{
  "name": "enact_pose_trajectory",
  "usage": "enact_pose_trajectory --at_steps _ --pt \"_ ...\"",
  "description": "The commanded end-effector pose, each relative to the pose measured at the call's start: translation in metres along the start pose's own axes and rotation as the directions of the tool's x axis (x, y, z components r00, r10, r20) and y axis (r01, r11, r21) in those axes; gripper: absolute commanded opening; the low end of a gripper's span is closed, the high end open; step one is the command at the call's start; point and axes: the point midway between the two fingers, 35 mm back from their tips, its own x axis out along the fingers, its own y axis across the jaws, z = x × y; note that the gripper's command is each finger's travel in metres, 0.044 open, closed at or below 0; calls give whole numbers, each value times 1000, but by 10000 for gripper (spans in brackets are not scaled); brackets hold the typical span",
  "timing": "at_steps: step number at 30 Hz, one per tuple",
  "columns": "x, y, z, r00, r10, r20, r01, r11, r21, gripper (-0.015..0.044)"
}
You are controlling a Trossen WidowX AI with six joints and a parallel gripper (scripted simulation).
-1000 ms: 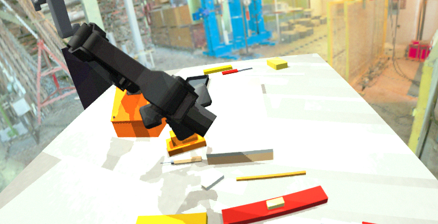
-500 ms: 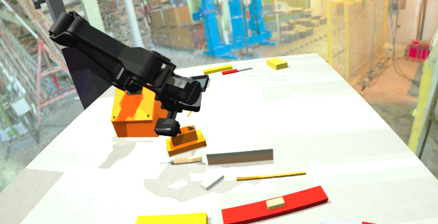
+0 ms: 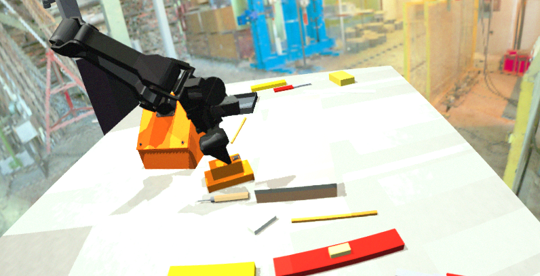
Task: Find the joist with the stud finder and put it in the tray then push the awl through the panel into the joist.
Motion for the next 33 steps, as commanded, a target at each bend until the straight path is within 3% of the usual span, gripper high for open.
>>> enact_pose_trajectory --at_steps 1,33 --pt "-1 0 -1 1000 -14 0 14 1000 -13 440" --pt "45 -1 -14 1000 -15 -1 15 1000 -14 440"
